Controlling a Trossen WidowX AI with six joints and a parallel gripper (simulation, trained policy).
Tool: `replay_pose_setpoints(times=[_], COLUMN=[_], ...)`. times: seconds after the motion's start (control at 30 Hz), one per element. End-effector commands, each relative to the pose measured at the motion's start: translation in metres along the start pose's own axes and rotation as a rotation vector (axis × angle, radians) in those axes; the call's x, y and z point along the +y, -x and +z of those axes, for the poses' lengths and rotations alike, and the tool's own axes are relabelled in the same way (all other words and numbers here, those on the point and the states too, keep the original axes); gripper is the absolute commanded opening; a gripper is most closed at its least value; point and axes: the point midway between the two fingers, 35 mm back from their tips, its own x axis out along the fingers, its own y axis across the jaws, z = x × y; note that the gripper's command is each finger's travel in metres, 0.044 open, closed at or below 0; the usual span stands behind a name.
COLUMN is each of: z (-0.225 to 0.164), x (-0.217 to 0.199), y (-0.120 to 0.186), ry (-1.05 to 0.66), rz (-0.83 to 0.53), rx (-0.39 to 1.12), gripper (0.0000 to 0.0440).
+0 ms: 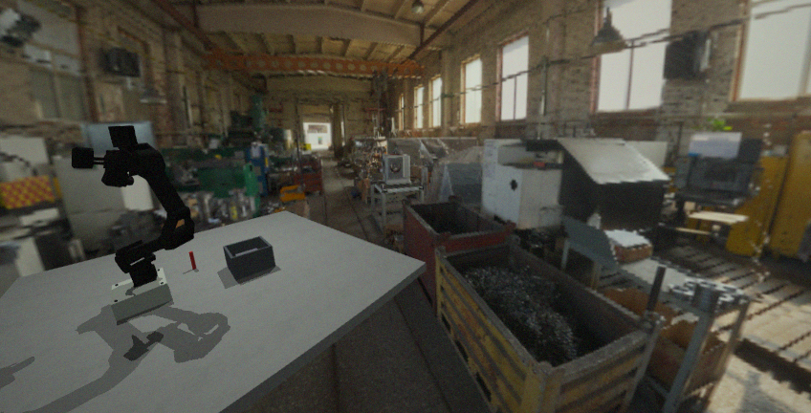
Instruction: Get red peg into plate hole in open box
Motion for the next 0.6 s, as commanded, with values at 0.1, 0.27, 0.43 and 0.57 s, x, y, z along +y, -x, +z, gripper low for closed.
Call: replay_pose_setpoints(times=[0.1, 0.27, 0.43, 0.57], z=[0.002, 0.011, 0.022, 0.031], x=[0.002, 0.006, 0.012, 0.019], y=[-0.008, -0.021, -0.034, -0.044], ry=[-0.126, -0.28, -0.431, -0.551], rz=[0.053, 0.135, 0.224, 0.297], rx=[0.002, -0.022, -0.045, -0.056], gripper=[0.044, 0.044, 0.044, 0.044])
